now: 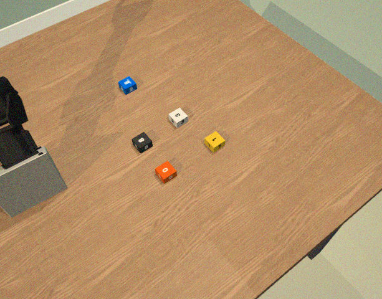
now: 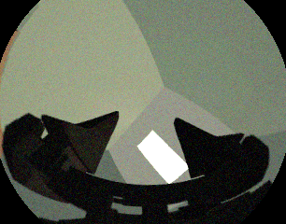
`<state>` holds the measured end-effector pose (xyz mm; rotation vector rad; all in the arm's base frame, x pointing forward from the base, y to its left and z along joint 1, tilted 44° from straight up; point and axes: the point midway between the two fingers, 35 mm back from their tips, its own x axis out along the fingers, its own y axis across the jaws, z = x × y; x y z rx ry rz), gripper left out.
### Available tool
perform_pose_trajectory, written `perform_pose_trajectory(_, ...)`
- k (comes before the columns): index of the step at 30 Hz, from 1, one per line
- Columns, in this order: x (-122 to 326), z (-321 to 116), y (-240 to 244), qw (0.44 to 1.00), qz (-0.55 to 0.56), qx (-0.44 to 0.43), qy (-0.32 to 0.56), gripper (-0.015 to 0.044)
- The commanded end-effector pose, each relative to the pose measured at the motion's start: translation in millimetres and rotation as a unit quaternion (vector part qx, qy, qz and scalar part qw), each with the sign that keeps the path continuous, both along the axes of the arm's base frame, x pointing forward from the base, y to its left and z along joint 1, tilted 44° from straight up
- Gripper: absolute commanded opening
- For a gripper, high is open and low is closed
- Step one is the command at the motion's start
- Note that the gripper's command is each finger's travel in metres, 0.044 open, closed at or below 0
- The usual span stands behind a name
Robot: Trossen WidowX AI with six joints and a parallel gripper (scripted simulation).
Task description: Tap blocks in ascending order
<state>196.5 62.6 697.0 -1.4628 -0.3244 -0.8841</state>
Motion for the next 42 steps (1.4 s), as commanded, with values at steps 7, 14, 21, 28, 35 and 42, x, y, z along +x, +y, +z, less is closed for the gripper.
perform_pose_trajectory(7,144.7,-77.0,51.2,0.980,-0.013,-0.153,0.127,0.0400)
perform_pose_trajectory(14,229.9,-154.3,35.6,0.951,-0.004,-0.192,0.243,0.0400)
perform_pose_trajectory(21,292.7,-244.3,-7.9,0.911,0.012,-0.183,0.369,0.0400)
perform_pose_trajectory(28,326.5,-341.3,-69.3,0.859,0.028,-0.128,0.494,0.0400)
perform_pose_trajectory(35,327.5,-440.5,-138.2,0.793,0.043,-0.028,0.607,0.0400)
perform_pose_trajectory(42,294.3,-537.2,-204.3,0.705,0.054,0.117,0.698,0.0400)
